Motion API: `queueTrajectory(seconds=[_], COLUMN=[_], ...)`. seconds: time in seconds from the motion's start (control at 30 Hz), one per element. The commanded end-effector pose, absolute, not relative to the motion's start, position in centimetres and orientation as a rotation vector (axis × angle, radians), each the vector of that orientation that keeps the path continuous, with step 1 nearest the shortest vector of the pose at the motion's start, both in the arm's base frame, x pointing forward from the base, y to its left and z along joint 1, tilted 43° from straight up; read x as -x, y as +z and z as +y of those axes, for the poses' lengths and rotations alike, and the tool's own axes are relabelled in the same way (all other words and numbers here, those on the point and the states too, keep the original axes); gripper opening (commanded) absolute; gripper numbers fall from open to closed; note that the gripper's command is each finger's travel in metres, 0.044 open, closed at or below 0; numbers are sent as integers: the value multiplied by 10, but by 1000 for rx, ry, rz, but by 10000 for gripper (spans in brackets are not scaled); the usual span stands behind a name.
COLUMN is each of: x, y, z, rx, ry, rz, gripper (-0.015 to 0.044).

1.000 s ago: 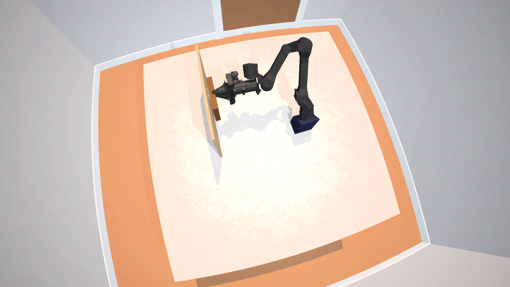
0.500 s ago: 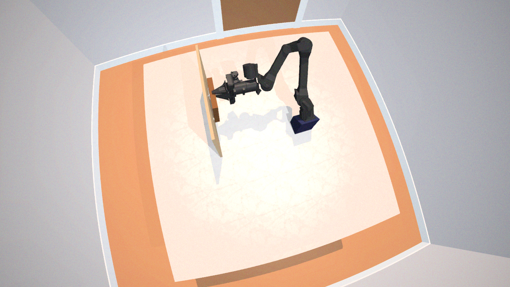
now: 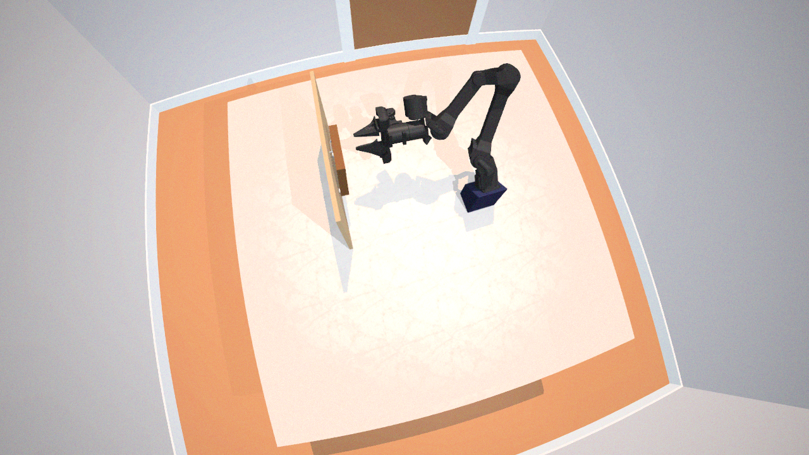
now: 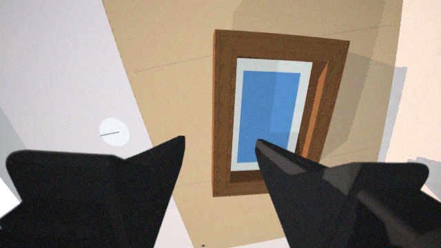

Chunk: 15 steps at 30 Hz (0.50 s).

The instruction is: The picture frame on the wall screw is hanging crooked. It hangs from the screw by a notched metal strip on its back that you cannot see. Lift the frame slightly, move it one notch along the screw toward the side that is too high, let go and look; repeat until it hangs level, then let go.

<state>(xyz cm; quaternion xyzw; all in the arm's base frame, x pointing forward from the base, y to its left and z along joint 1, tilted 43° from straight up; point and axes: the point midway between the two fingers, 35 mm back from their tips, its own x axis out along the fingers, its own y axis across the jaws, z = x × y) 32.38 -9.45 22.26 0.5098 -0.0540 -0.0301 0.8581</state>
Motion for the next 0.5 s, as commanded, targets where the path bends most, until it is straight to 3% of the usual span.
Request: queueTrajectory(seconds=[0.0,0.47], x=[-291,-245], y=[213,234], z=[-90,-84], rx=[-1241,-1278], ry=[-57,-58], rz=[-114,-118], gripper=[260,260])
